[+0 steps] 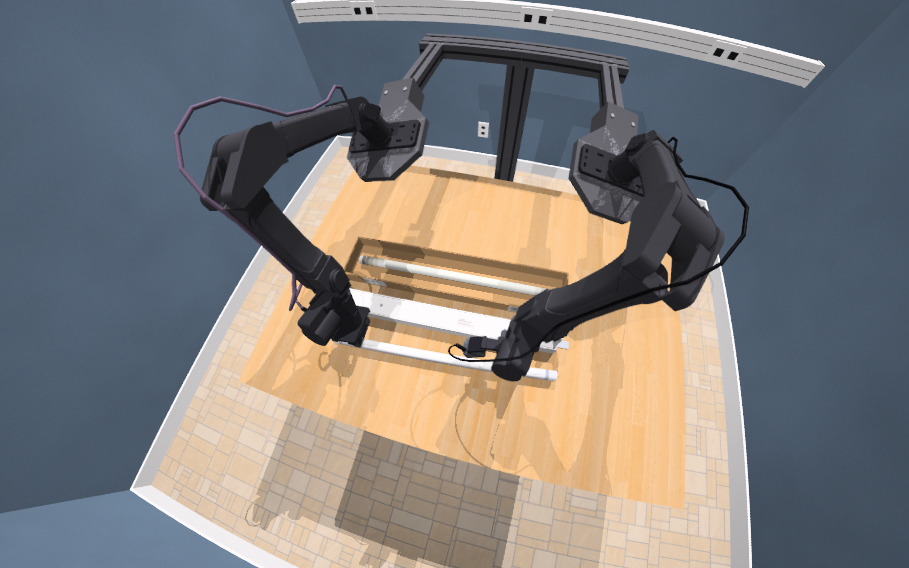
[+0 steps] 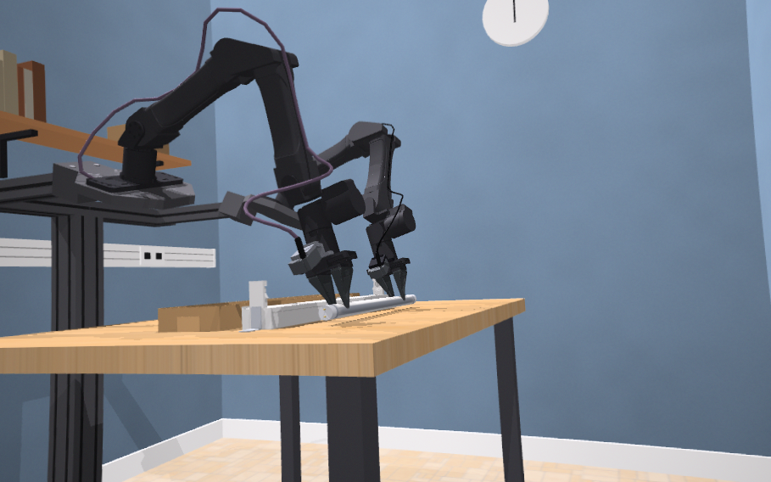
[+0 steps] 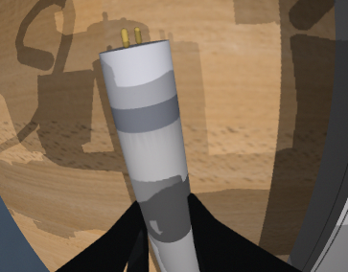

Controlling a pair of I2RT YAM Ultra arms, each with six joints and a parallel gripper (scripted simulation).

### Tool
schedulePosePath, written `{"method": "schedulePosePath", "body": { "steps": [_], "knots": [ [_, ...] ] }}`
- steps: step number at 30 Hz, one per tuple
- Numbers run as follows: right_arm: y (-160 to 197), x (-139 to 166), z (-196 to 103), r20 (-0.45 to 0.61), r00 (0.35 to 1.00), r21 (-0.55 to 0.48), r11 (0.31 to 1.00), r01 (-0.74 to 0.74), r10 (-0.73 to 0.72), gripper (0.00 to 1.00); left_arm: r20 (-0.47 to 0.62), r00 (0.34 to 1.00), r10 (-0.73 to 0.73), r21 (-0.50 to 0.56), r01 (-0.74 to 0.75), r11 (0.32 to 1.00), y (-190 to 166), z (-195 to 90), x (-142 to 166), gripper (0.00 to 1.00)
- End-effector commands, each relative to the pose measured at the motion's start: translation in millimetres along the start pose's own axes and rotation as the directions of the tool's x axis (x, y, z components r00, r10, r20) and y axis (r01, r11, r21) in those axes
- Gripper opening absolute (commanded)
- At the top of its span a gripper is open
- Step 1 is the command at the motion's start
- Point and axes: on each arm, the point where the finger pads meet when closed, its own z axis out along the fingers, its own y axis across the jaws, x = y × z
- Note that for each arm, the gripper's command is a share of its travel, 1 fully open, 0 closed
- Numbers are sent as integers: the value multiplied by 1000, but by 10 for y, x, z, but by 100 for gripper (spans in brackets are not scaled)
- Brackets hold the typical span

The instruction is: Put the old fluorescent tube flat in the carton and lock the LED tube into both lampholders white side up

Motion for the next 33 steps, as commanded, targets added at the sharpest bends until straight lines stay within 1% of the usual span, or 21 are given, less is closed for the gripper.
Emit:
{"method": "schedulePosePath", "body": {
  "steps": [1,2,4,6,10,12,13,15,16,17,18,21,33],
  "knots": [
    [89,-42,49,17,1000,-26,1000,0,1,11,-2,1000,2,-14,-2,1000,68,44,8,11],
    [56,-30,55,15,1000,-14,1000,4,-3,11,3,1000,8,-11,-8,1000,56,40,-18,11],
    [121,-66,49,20,1000,-32,999,-4,5,11,13,1000,-1,-30,1,1000,110,49,-48,11],
    [108,-7,71,13,1000,-32,999,4,-4,11,5,1000,-10,-24,10,1000,96,86,17,11],
    [82,-79,106,21,1000,-27,1000,-6,7,11,12,1000,13,-25,-12,1000,64,66,-86,11],
    [102,13,103,11,1000,-33,999,8,-7,11,-4,1000,9,-14,-9,1000,47,90,-18,11],
    [198,10,6,9,1000,-40,999,10,-10,11,-1,1000,10,-18,-10,1000,96,34,-26,11],
    [198,10,6,9,1000,-40,999,10,-10,11,-1,1000,10,-18,-10,1000,96,34,-26,11],
    [117,-20,27,12,1000,-26,1000,6,-6,11,3,1000,8,-15,-8,1000,65,37,-18,11],
    [278,-27,-36,13,1000,-58,998,4,-3,11,6,1000,-1,-33,1,999,181,0,-20,11],
    [284,-27,-36,13,1000,-58,998,4,-3,11,5,1000,0,-32,0,999,176,1,-17,49],
    [284,-27,-36,13,1000,-58,998,4,-3,11,6,1000,0,-22,0,1000,128,27,-24,49],
    [284,-27,-36,13,1000,-58,998,4,-3,11,6,1000,-1,-23,1,1000,129,27,-23,49]
  ]
}}
